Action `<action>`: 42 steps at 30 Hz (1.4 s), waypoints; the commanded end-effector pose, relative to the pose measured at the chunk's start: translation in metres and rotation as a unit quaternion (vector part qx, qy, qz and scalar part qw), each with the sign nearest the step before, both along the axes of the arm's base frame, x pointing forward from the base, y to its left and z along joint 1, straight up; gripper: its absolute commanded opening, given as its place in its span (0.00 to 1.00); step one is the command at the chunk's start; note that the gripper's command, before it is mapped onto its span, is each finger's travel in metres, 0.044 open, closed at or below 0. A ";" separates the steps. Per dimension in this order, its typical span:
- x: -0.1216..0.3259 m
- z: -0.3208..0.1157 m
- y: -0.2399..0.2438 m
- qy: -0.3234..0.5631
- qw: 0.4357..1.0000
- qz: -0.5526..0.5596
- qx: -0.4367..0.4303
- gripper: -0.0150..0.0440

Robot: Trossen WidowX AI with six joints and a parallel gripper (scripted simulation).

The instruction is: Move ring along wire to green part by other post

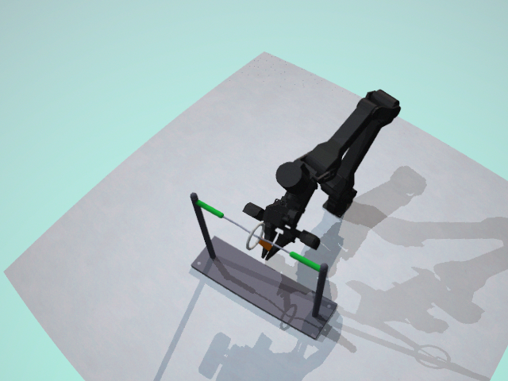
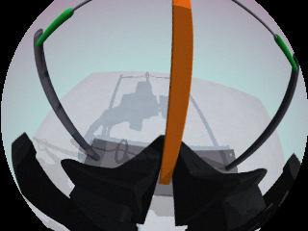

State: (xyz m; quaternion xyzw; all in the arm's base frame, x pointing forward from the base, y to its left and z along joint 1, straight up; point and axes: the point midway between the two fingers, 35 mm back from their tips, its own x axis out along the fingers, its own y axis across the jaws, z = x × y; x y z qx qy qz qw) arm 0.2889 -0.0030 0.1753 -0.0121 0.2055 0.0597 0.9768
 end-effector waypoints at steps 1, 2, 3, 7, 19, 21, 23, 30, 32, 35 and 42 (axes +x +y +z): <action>0.002 0.001 -0.008 -0.008 0.999 0.028 -0.041 0.00; 0.003 0.001 -0.010 -0.009 0.998 0.034 -0.050 0.00; 0.003 0.001 -0.012 -0.011 0.997 0.041 -0.060 0.00; 0.005 0.002 -0.019 -0.017 0.993 0.065 -0.096 0.00; 0.006 0.002 -0.026 -0.027 0.982 0.106 -0.157 0.00; 0.005 0.001 -0.024 -0.027 0.982 0.106 -0.155 0.00; 0.004 -0.001 -0.022 -0.027 0.982 0.104 -0.153 0.00; -0.001 -0.005 -0.008 -0.026 0.988 0.087 -0.124 0.00; -0.002 -0.007 -0.004 -0.025 0.990 0.080 -0.113 0.00; -0.004 -0.008 0.003 -0.024 0.993 0.070 -0.097 0.00; -0.007 -0.011 0.023 -0.021 0.997 0.043 -0.053 0.00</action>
